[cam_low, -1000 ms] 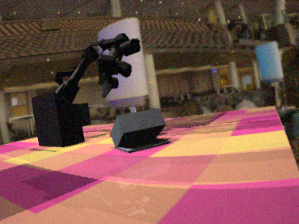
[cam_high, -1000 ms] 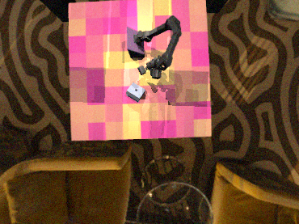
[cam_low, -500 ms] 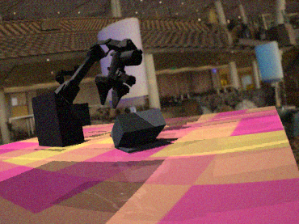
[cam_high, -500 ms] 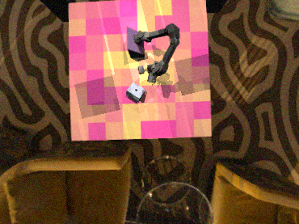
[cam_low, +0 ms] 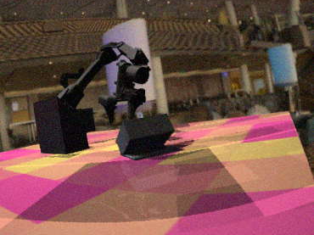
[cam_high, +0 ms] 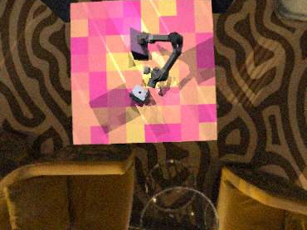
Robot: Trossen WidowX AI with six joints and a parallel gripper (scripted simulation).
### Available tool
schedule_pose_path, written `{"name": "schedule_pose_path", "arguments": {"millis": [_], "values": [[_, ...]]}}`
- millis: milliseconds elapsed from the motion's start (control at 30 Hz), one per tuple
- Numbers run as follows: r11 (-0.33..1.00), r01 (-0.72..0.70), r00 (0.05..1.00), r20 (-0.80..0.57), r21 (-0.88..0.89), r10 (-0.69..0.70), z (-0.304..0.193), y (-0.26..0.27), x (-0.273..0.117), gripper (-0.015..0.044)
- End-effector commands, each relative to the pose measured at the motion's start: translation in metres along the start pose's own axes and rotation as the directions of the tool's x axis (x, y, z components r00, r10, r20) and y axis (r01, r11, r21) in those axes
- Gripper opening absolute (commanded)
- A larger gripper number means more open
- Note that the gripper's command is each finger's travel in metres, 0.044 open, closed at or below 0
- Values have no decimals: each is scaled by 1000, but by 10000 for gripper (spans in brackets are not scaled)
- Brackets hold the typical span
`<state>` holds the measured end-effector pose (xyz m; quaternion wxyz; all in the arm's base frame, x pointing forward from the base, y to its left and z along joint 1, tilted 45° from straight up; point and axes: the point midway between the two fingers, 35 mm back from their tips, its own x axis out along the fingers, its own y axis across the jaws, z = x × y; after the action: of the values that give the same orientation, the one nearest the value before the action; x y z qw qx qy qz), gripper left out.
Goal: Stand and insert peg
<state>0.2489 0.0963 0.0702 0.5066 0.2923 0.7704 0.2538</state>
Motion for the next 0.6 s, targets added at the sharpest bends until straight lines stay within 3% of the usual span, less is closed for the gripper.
{"name": "schedule_pose_path", "arguments": {"millis": [0,567], "values": [[999,-33,999,-12,41,34,2,4,3,440],[999,-31,999,-9,42,32,11,4,23,440]]}}
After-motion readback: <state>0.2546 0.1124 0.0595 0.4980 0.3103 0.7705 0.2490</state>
